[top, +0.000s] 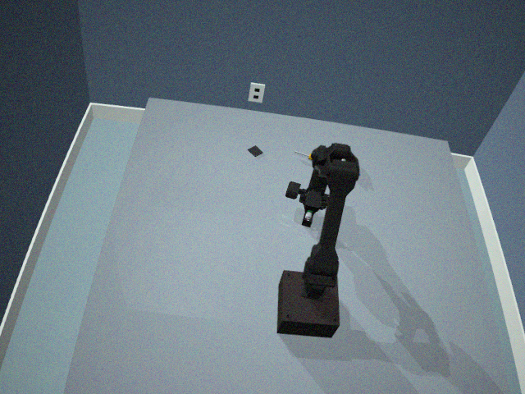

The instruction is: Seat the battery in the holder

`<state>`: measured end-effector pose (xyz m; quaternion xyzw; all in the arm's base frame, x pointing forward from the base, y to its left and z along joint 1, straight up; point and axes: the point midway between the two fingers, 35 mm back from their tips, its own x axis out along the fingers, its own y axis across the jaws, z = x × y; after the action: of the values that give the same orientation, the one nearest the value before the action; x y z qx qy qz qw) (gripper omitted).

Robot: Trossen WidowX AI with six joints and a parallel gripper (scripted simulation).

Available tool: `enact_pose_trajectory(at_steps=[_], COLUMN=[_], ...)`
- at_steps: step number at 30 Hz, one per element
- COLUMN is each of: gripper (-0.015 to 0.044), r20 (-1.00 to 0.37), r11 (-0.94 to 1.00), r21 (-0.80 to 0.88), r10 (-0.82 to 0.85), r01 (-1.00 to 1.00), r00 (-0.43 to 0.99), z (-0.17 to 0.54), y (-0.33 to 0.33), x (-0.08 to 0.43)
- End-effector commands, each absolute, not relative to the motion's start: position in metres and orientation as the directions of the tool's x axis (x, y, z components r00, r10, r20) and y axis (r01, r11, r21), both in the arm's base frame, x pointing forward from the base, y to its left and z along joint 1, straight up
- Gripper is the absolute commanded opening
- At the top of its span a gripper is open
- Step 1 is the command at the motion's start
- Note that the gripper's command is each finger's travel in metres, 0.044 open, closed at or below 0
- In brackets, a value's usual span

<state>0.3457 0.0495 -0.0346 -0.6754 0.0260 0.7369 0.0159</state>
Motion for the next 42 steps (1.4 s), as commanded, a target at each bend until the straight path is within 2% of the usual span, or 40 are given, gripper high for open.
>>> enact_pose_trajectory(at_steps=[1, 24, 28, 42], gripper=[0.0063, 0.0063, 0.0165, 0.0165], r20=[-0.997, -0.997, -0.997, -0.997], r11=[-0.998, -0.998, -0.998, -0.998], r21=[0.020, 0.015, 0.015, 0.015], r10=[-0.015, -0.010, -0.010, -0.011], r01=[-0.061, -0.062, -0.062, -0.060], r00=[-0.081, -0.075, -0.075, -0.074], z=[-0.035, -0.035, -0.035, -0.020], y=[0.049, 0.049, 0.049, 0.049], x=[0.343, 0.337, 0.337, 0.338])
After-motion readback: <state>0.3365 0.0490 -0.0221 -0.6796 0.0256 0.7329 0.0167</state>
